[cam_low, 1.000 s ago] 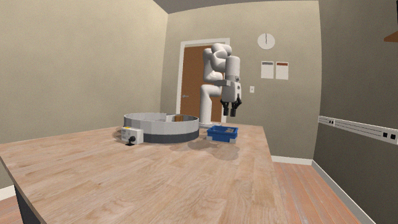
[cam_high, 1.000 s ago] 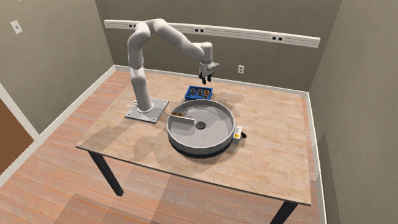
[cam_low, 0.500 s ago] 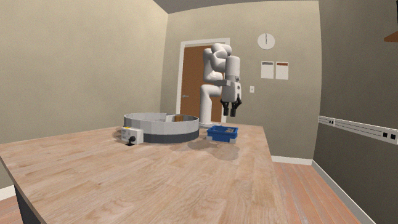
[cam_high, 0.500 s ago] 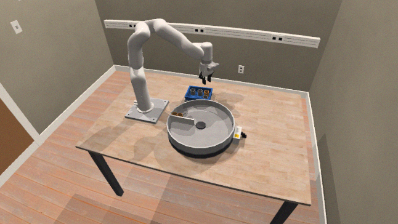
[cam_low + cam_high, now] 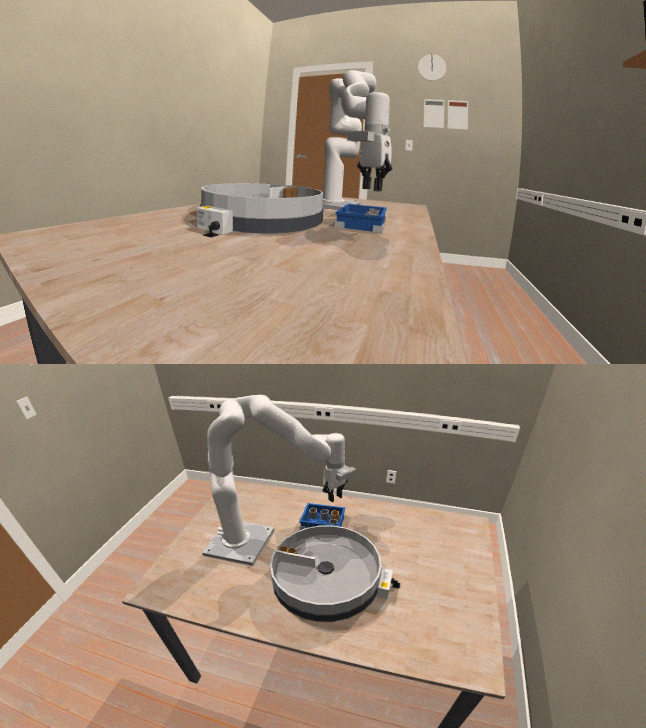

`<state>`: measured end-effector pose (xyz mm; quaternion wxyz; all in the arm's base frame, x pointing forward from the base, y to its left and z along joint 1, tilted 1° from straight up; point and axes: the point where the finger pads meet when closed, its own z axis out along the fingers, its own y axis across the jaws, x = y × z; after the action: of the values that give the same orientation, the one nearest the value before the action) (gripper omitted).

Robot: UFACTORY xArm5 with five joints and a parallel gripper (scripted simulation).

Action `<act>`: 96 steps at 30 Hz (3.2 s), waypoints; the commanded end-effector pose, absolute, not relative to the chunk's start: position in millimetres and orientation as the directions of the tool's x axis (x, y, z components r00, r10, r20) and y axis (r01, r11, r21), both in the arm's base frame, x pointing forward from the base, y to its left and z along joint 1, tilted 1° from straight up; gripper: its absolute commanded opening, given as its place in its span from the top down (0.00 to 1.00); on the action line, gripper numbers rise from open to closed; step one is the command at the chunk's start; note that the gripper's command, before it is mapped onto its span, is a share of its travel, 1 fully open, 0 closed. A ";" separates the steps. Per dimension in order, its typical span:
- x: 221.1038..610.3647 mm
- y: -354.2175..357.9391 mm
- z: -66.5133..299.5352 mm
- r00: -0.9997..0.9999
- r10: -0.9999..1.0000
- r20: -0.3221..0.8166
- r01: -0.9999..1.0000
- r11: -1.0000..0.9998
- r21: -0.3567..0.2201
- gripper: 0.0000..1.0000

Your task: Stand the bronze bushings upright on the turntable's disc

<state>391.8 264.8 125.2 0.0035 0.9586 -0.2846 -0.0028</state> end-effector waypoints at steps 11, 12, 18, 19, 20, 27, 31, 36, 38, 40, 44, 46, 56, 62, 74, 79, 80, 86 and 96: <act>391.7 266.3 76.5 0.838 -0.546 -0.002 -0.546 -0.838 0.006 0.52; 391.6 266.4 72.6 0.838 -0.546 -0.002 -0.546 -0.838 0.006 0.52; 391.4 266.7 59.2 0.838 -0.546 -0.002 -0.546 -0.838 0.006 0.52; 391.4 266.7 58.6 0.838 -0.546 -0.002 -0.546 -0.838 0.006 0.52; 391.4 266.8 58.4 0.838 -0.546 -0.002 -0.546 -0.838 0.006 0.52; 391.4 266.8 58.4 0.838 -0.546 -0.002 -0.546 -0.838 0.006 0.52; 391.4 266.8 58.4 0.838 -0.546 -0.002 -0.546 -0.838 0.006 0.52; 391.4 266.8 55.5 0.838 -0.546 -0.002 -0.546 -0.838 0.006 0.52; 391.4 266.8 52.6 0.838 -0.546 -0.002 -0.546 -0.838 0.006 0.52; 391.4 266.8 52.6 0.838 -0.546 -0.002 -0.546 -0.838 0.006 0.52; 391.3 266.9 51.1 0.838 -0.546 -0.002 -0.546 -0.838 0.006 0.52; 391.3 266.9 51.1 0.838 -0.546 -0.002 -0.546 -0.838 0.006 0.52; 391.3 266.9 50.8 0.838 -0.546 -0.002 -0.546 -0.838 0.006 0.52; 391.3 266.9 46.6 0.838 -0.546 -0.002 -0.546 -0.838 0.006 0.52; 391.2 267.1 30.6 0.838 -0.546 -0.002 -0.546 -0.838 0.006 0.52; 391.2 267.1 27.3 0.838 -0.546 -0.002 -0.546 -0.838 0.006 0.52; 391.2 267.1 27.2 0.838 -0.546 -0.002 -0.546 -0.838 0.006 0.52; 391.2 267.1 27.2 0.838 -0.546 -0.002 -0.546 -0.838 0.006 0.52; 391.2 267.1 27.2 0.838 -0.546 -0.002 -0.546 -0.838 0.006 1.00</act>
<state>390.3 266.5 26.2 0.0036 0.9586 -0.2847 -0.0029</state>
